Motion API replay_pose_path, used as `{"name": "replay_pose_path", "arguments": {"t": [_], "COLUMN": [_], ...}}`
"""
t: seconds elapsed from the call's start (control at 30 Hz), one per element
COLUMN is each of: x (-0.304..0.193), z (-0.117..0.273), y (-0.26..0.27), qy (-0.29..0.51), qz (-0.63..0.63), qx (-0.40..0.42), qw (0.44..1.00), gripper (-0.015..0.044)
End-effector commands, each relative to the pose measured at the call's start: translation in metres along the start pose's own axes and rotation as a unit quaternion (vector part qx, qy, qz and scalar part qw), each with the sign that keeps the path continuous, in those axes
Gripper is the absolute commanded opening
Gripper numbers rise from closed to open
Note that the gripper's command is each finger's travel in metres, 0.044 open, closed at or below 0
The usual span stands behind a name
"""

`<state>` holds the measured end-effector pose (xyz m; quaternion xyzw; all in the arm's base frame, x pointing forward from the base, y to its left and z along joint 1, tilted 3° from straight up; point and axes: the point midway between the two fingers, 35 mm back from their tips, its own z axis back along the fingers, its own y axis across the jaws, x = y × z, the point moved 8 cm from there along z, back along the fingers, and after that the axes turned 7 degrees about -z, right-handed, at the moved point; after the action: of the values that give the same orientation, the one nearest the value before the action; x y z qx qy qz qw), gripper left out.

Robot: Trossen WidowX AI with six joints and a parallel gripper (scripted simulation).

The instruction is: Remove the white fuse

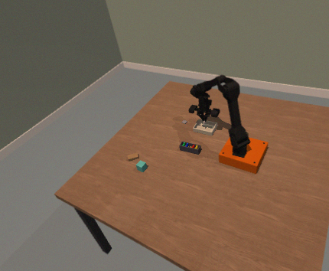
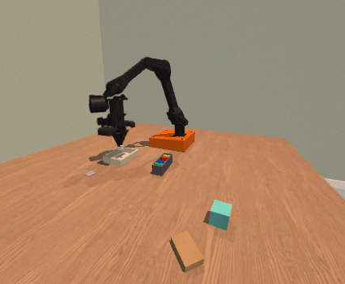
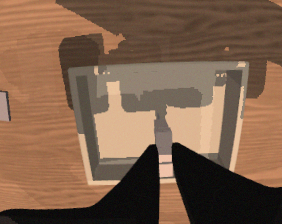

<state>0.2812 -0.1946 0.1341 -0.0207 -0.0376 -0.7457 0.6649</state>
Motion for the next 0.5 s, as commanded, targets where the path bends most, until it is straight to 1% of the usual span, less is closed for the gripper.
{"name": "replay_pose_path", "arguments": {"t": [0.0,0.13,0.47], "x": [-0.0010,-0.0010,-0.0003], "z": [-0.0079,-0.0079,-0.0048], "y": [-0.0016,-0.0016,-0.0004], "qy": [0.003,0.003,0.001], "qz": [0.003,0.003,0.000], "qx": [-0.003,-0.003,-0.002], "qw": [1.000,1.000,1.000], "gripper": [0.0000,0.0000,0.0263]}}
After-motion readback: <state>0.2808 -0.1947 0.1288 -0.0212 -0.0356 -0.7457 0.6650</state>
